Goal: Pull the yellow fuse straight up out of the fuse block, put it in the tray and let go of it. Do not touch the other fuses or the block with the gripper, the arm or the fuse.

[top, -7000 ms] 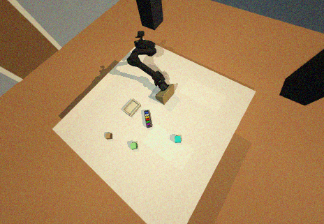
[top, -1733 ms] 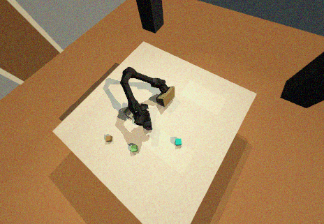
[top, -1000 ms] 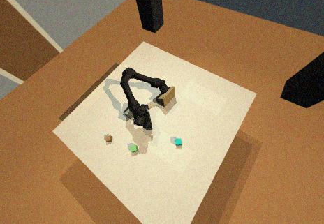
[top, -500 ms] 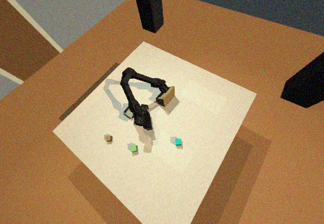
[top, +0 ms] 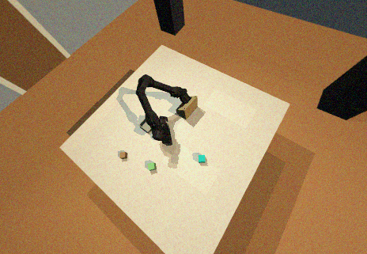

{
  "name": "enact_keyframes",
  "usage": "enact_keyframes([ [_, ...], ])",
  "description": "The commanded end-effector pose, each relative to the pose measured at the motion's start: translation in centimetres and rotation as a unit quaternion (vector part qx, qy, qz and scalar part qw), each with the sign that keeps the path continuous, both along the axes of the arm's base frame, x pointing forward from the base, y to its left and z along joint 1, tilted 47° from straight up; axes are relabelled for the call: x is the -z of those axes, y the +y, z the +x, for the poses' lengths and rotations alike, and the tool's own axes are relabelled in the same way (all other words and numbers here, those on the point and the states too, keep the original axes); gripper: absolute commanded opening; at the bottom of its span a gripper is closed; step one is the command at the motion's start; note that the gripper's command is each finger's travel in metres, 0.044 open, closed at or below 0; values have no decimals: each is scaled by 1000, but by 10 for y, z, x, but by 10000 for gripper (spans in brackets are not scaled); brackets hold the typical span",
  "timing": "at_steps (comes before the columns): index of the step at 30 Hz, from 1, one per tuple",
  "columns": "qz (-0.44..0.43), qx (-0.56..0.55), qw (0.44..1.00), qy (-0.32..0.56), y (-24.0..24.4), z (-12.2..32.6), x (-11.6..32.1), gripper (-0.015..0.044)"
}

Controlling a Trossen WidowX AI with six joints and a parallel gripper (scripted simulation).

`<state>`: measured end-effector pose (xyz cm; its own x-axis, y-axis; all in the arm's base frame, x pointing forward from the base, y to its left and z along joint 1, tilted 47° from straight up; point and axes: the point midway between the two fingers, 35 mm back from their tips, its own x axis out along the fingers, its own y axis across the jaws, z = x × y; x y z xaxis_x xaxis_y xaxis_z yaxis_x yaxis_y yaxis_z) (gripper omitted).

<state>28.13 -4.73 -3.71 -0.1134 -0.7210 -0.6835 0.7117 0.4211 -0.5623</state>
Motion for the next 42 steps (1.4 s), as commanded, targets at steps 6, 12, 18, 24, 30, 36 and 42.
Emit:
enact_keyframes([
  [6, 1, 2, 1000, -4, 4, 2, -3, 0],
  [12, 1, 1, 1000, -3, 6, 3, -5, 0],
  [18, 1, 1, 1000, -3, 8, 3, -7, 0],
  [24, 1, 1, 1000, -3, 11, 3, -9, 0],
  [30, 1, 1, 1000, -3, 13, 4, -11, 0],
  [36, 1, 0, 1000, -2, 15, 4, -13, 0],
  [42, 1, 0, 1000, -2, 17, 4, -15, 0],
])
